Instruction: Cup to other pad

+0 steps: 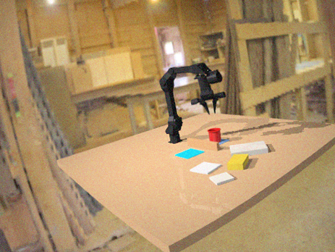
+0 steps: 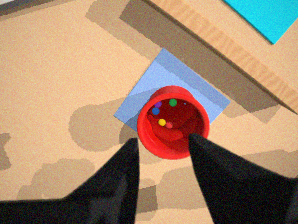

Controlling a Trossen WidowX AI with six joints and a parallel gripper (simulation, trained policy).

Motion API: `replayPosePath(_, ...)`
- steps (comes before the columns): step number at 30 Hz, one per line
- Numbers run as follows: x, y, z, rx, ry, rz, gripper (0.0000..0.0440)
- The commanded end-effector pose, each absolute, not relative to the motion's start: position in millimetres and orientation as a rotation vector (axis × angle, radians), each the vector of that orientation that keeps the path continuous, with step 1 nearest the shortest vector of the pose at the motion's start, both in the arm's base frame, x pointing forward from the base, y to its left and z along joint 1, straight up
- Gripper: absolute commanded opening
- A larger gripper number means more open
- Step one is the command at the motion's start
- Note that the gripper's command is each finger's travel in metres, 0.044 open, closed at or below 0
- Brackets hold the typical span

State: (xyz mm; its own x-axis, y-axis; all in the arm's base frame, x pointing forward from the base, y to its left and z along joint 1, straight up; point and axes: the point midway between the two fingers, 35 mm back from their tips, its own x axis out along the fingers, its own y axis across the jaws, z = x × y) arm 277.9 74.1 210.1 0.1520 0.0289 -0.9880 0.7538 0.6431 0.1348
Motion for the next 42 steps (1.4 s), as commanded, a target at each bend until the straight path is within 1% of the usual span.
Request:
replayPosePath(1,272.7,71.9,200.7,0.717,1.370,-0.642,0.0139)
replayPosePath(26,253.5,70.1,135.8,0.630,1.482,-0.827,0.0173)
replayPosePath(42,243.6,71.0,87.2,0.559,1.527,-0.840,0.0177)
